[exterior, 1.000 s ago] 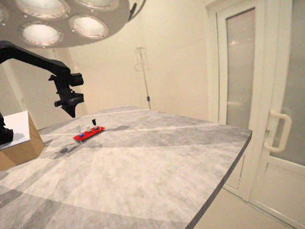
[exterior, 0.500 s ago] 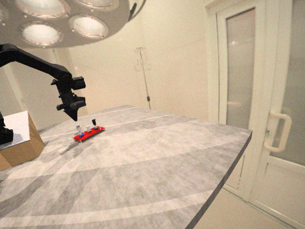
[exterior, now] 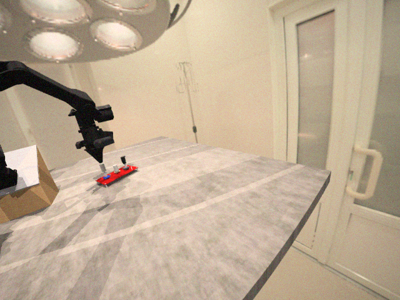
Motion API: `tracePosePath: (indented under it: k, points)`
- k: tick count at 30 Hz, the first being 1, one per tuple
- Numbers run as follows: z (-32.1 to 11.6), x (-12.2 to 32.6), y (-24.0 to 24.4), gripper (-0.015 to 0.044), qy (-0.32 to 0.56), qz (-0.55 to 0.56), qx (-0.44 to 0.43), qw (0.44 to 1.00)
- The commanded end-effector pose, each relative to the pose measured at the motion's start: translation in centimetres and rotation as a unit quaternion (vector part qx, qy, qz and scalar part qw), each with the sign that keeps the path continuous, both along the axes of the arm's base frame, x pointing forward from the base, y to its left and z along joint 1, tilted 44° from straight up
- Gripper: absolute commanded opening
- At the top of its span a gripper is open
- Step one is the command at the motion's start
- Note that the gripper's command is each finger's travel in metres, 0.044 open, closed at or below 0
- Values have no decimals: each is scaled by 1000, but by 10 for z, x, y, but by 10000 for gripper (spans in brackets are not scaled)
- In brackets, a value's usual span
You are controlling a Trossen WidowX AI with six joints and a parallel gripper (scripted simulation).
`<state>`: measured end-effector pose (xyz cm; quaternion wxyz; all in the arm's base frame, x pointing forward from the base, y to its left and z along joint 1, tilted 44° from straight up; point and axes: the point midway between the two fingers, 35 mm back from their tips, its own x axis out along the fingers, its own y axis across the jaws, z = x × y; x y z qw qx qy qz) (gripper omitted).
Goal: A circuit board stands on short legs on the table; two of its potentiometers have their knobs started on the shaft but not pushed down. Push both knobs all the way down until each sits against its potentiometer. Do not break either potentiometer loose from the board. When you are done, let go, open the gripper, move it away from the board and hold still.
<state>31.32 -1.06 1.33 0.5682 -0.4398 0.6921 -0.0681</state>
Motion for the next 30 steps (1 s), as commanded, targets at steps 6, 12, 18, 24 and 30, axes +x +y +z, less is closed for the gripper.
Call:
tracePosePath:
  k: [6, 12, 18, 24, 30]
  points:
    - [-1, -1, -1, 0, 4, 3, -3, 1000]
    - [-2, -1, -2, 0, 4, 3, -3, 1000]
    - [-3, -1, -4, 0, 4, 3, -3, 1000]
    - [-4, -1, -5, 0, 4, 3, -3, 1000]
    - [-5, -1, -6, 0, 4, 3, -3, 1000]
